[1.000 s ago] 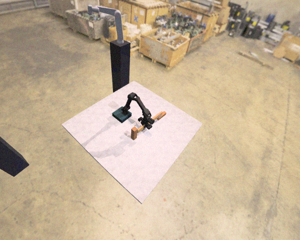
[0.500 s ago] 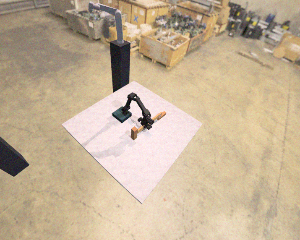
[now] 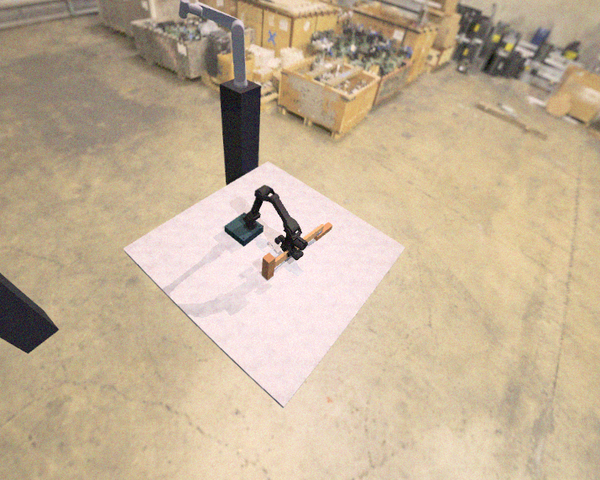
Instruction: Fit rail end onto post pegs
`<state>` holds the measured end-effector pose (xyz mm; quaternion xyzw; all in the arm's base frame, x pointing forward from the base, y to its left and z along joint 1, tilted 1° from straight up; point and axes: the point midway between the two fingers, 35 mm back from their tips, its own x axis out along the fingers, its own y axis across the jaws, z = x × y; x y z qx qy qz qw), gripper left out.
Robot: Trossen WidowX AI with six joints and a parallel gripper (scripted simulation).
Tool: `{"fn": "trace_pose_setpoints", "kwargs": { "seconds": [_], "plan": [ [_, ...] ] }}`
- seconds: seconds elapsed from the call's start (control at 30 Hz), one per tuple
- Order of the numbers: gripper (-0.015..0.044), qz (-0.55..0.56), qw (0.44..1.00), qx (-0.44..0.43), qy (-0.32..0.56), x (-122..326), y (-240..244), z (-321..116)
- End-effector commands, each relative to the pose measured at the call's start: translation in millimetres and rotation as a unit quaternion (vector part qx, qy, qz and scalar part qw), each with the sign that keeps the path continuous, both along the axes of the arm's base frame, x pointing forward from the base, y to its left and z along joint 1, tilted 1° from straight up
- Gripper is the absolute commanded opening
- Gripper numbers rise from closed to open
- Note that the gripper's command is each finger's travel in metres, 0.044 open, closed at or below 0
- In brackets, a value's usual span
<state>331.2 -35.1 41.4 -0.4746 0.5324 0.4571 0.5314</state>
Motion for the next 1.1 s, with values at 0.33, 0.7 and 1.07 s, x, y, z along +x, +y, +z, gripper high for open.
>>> {"fn": "trace_pose_setpoints", "kwargs": {
  "seconds": [0.33, 0.7, 1.07],
  "plan": [
    [0.0000, 0.001, 1.000, 0.004, -0.002, 0.0, -3.3, -0.1],
    [0.0000, 0.001, 1.000, 0.004, -0.002, -0.6, -6.7, -0.7],
    [0.0000, 0.001, 1.000, 0.004, -0.002, -1.3, -10.1, -0.6]
  ]
}}
